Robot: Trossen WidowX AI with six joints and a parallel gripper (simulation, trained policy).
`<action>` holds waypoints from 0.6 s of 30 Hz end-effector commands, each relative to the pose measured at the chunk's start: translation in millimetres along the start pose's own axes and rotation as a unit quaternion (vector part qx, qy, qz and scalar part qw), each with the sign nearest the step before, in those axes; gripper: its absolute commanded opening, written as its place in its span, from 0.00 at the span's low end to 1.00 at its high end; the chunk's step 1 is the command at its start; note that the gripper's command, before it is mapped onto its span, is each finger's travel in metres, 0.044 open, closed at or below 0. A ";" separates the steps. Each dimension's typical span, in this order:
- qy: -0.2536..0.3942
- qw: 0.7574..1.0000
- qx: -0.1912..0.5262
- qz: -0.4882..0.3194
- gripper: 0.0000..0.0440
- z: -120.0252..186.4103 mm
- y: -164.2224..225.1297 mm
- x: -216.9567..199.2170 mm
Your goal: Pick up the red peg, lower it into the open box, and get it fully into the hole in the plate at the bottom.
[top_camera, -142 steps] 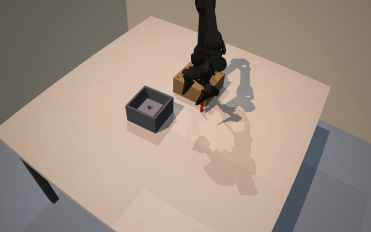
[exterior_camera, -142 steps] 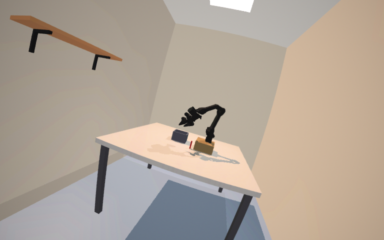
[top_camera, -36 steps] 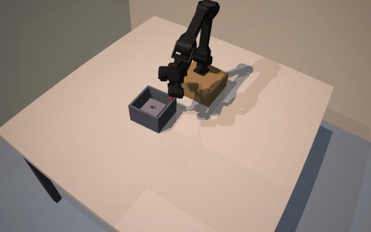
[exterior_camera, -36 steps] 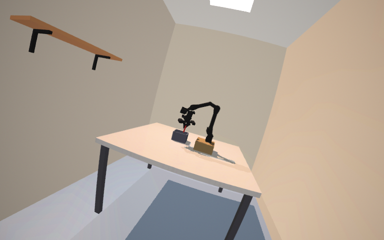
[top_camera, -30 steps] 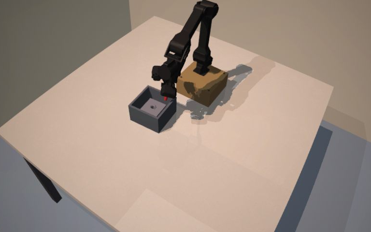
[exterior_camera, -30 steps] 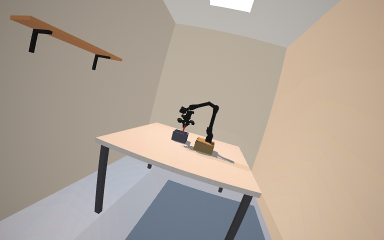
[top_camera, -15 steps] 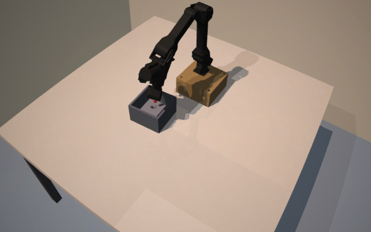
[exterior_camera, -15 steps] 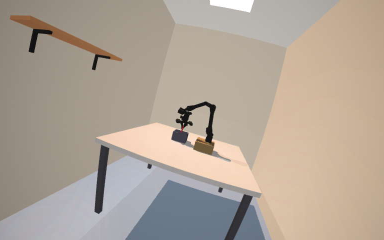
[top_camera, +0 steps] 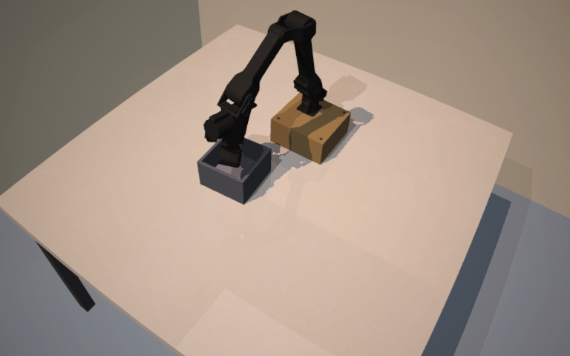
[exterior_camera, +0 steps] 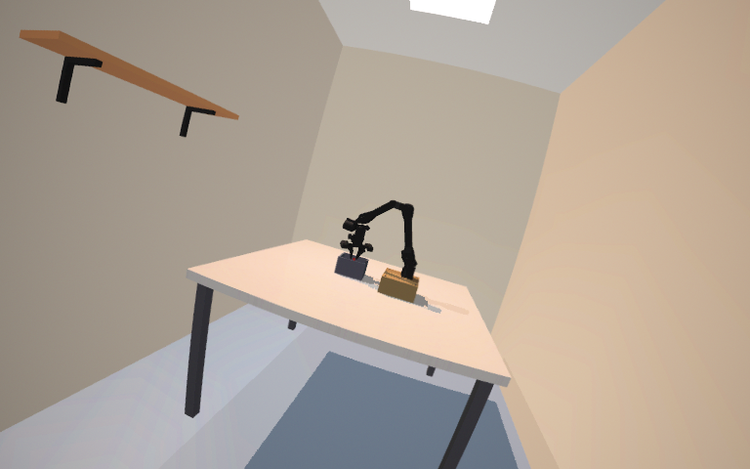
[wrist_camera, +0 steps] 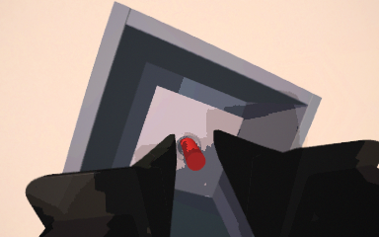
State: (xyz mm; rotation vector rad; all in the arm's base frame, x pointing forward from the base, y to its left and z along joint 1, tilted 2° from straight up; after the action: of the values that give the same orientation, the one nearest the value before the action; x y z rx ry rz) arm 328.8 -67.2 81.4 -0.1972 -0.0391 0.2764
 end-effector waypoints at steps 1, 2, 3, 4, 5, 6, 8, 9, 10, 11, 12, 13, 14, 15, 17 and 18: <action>-0.006 1.000 -0.003 0.004 0.38 -2.8 -6.5 7.4; -0.008 1.000 -0.004 0.004 0.44 -3.4 -9.4 9.1; -0.010 1.000 -0.005 0.005 0.49 -4.0 -11.8 11.1; -0.011 1.000 -0.006 0.006 0.54 -4.7 -14.0 12.9; -0.011 1.000 -0.007 0.007 0.59 -5.3 -16.3 14.9; -0.012 1.000 -0.008 0.008 0.63 -5.9 -18.6 16.7; -0.014 1.000 -0.010 0.009 0.72 -6.7 -23.7 20.1; -0.015 1.000 -0.012 0.010 0.77 -6.9 -26.3 21.7; -0.017 1.000 -0.014 0.010 0.81 -7.1 -29.1 23.3; -0.018 1.000 -0.016 0.010 0.86 -7.2 -31.8 24.8; -0.023 0.999 -0.020 0.009 0.92 -7.0 -35.0 27.4; -0.028 0.999 -0.024 0.008 0.97 -5.9 -38.2 29.6; -0.033 0.999 -0.028 0.006 1.00 -4.7 -41.4 31.6; -0.038 0.999 -0.033 0.004 1.00 -3.5 -44.6 33.7; -0.047 0.998 -0.042 0.000 1.00 -1.7 -52.1 36.6; -0.051 0.998 -0.046 -0.002 1.00 -0.8 -55.8 37.7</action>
State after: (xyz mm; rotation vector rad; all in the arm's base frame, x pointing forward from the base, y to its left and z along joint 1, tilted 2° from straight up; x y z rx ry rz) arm 351.3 -93.0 82.1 -0.2080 -0.0357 0.3272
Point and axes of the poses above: the point midway between the two fingers, 35 mm back from their tips, its own z axis back along the fingers, its own x axis across the jaws, y = z × x, the point moved 5 cm from there along z, back along the fingers, and after that the axes turned 13 degrees about -z, right-handed, at the moved point
